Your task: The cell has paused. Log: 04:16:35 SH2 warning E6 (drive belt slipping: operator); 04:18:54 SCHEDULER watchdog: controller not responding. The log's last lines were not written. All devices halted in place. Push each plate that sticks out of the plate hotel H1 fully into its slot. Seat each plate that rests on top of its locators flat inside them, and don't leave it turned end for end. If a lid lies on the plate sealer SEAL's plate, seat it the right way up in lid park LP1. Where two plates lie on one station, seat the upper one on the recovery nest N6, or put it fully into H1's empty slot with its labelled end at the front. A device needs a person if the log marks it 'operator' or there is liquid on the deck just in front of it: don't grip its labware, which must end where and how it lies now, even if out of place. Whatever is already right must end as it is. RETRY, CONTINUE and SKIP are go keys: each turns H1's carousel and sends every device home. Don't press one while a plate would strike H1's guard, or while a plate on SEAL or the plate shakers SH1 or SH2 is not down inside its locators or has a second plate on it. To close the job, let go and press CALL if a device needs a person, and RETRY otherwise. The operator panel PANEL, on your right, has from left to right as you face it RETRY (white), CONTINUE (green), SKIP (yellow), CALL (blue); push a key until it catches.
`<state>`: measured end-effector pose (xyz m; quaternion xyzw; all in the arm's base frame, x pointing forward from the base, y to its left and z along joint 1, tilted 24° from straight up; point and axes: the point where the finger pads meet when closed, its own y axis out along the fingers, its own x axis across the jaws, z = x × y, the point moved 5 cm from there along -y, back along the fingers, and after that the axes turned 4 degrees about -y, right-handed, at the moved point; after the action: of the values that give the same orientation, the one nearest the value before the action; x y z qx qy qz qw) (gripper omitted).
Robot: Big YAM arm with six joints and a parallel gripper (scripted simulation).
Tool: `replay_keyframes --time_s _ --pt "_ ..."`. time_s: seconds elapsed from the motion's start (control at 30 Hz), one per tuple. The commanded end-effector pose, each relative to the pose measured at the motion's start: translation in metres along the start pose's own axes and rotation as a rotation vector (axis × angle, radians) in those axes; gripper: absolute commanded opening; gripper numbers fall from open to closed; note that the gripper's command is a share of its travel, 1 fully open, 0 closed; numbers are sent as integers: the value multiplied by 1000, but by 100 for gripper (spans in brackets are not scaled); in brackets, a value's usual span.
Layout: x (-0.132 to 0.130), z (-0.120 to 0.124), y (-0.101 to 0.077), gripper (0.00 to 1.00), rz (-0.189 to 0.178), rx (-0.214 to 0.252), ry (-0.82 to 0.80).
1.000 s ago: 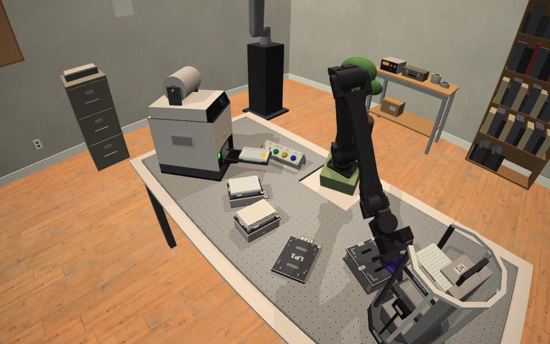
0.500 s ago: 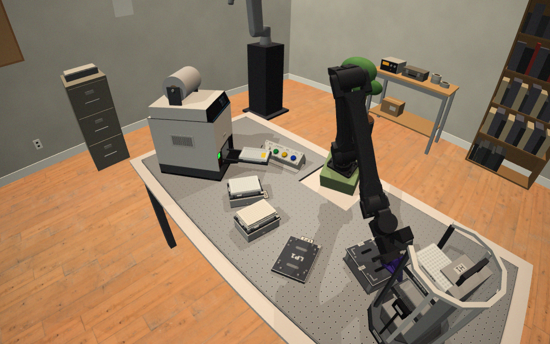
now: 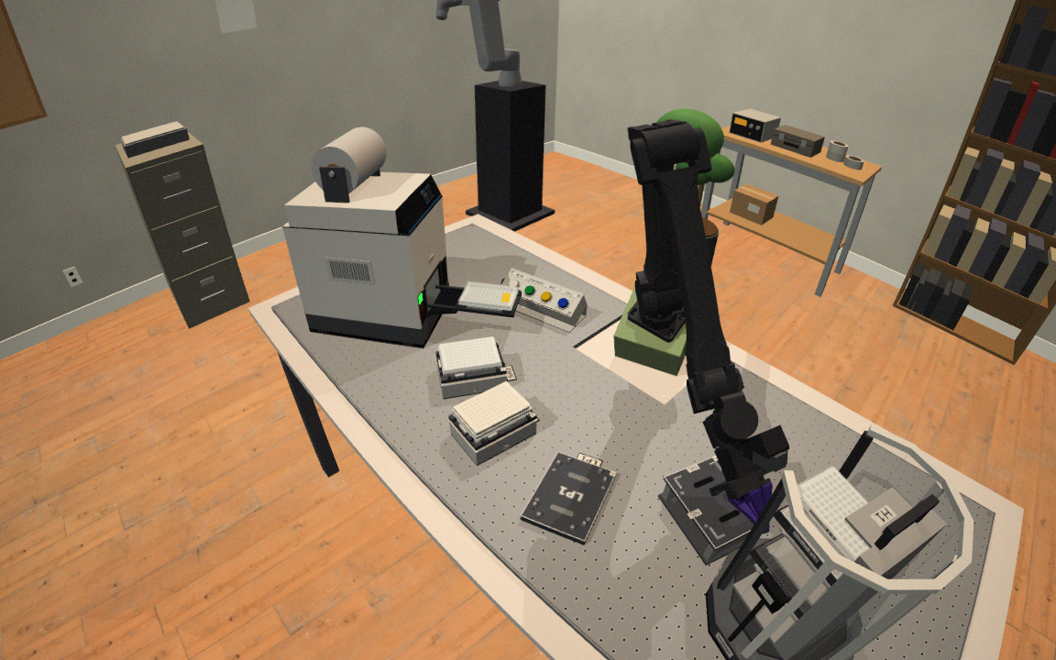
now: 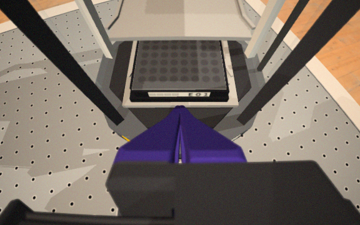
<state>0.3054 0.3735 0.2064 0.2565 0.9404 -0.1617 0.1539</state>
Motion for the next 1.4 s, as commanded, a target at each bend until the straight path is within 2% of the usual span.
replay_keyframes --time_s 0.0,0.5,0.53,0.6,1.07,1.1,1.17,1.37 --pt "-9 -5 -9 0 26 -31 -12" --pt "-8 6 -28 0 26 -30 -15" --pt "-5 15 -25 0 18 -11 -10" --pt "-8 9 -32 0 26 -30 -16" --pt "-6 20 -49 0 26 -29 -16" --pt "-4 28 -47 0 17 -11 -10" --pt "-6 22 -53 0 25 -29 -17" --pt "-5 27 -62 0 25 -29 -17"
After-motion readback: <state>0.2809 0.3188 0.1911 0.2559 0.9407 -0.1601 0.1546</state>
